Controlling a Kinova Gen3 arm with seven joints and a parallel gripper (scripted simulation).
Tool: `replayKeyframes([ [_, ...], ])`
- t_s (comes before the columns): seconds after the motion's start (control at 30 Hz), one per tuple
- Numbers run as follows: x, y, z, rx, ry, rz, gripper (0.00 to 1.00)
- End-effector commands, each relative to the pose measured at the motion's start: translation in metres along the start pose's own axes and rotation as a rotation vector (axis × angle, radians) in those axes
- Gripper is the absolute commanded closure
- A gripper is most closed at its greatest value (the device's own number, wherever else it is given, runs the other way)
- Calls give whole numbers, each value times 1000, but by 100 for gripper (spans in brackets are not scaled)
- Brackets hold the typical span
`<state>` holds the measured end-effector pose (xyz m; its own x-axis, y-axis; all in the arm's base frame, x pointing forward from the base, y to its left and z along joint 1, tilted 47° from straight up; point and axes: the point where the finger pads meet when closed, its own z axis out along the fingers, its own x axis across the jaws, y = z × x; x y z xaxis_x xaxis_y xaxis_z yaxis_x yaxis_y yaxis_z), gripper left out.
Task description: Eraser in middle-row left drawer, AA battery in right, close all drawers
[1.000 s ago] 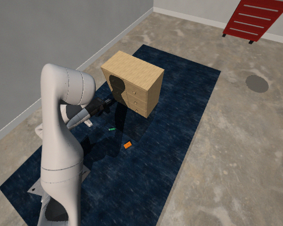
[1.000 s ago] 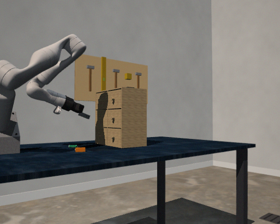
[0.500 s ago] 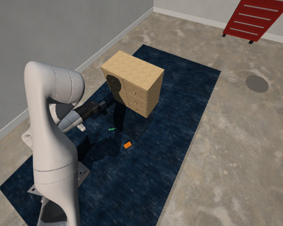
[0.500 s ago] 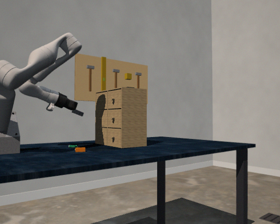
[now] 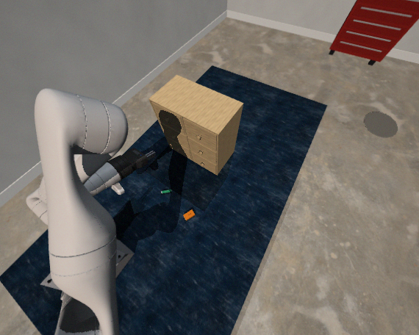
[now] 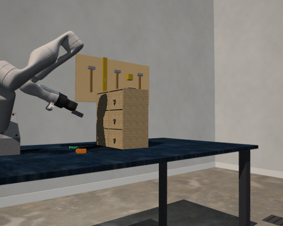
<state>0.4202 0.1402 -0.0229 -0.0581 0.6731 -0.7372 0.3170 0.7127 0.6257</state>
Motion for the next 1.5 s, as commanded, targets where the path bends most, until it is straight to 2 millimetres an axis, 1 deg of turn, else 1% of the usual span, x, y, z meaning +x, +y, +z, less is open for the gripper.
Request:
replayKeyframes([
  [0.0, -1, 5, -1, 12, -2, 9, 100],
  [0.2, -3, 11, -6, 82, 0, 10, 100],
  [0.33, -2, 12, -12, 150, -2, 10, 100],
  [0.43, -2, 16, -17, 204, 0, 10, 100],
  [0.5, -2, 16, -17, 204, 0, 10, 100],
  [0.63, -2, 19, -24, 289, -1, 10, 100],
  [0.73, -3, 25, -29, 352, 1, 10, 100],
  [1.0, -2, 33, -44, 530, 0, 10, 100],
  [1.07, -2, 33, -44, 530, 0, 10, 100],
  [1.47, -3, 50, -68, 818, 0, 10, 100],
])
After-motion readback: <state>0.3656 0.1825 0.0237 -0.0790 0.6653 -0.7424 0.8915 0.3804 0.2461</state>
